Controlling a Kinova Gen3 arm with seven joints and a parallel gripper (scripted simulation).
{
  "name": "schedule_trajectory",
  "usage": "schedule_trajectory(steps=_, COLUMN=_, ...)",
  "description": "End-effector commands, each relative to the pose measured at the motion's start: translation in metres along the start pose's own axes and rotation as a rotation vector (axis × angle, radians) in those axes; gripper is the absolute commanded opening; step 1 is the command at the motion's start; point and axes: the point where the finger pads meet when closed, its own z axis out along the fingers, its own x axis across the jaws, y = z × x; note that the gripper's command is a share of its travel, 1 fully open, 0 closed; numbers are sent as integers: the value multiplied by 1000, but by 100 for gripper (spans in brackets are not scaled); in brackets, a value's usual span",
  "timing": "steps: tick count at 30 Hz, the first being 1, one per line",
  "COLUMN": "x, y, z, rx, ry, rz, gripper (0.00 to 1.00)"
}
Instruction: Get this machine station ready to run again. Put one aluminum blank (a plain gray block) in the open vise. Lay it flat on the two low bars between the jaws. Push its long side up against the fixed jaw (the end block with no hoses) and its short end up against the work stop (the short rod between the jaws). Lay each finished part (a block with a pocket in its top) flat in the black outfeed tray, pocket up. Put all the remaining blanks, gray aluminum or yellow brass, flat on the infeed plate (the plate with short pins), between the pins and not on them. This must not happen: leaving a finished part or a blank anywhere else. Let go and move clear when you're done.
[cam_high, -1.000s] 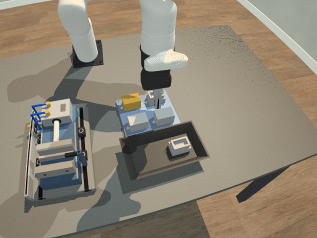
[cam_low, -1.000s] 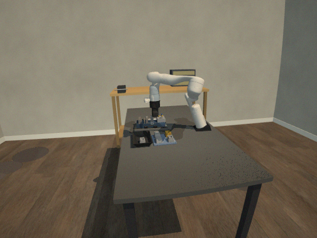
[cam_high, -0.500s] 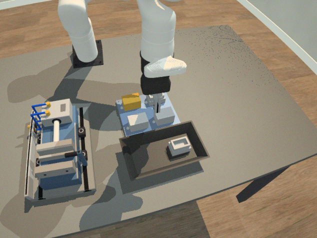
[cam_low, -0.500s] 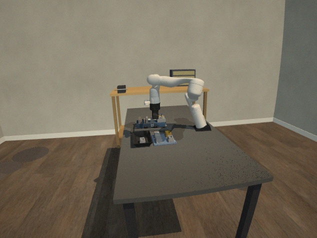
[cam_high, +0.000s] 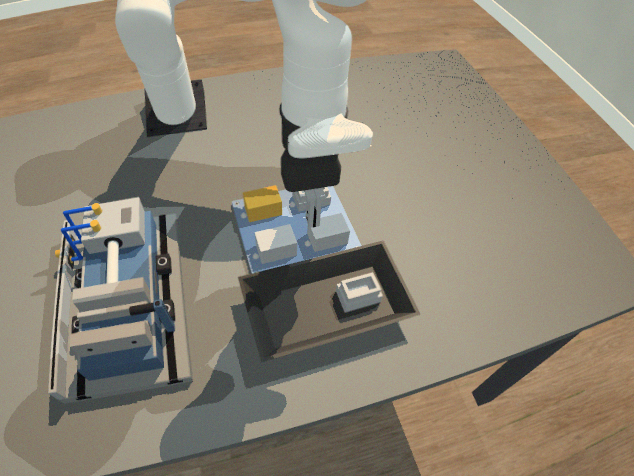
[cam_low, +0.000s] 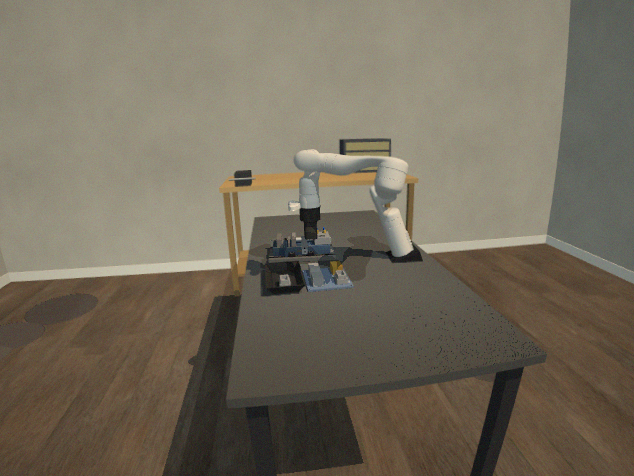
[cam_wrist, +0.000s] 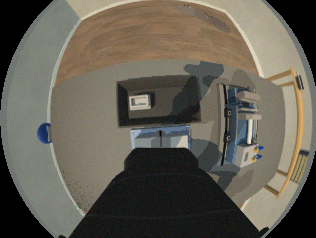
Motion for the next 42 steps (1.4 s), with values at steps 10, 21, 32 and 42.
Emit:
schedule_trajectory(steps=10, x=0, y=0, z=-1, rx=1, ry=-1, rz=0, gripper=0)
schedule_trajectory(steps=21, x=0, y=0, z=-1, rx=1, ry=-1, rz=0, gripper=0)
schedule_trajectory(steps=32, x=0, y=0, z=-1, rx=1, ry=-1, rz=0, gripper=0)
schedule_trajectory(steps=42, x=0, y=0, z=-6, rx=1, ry=-1, rz=0, gripper=0)
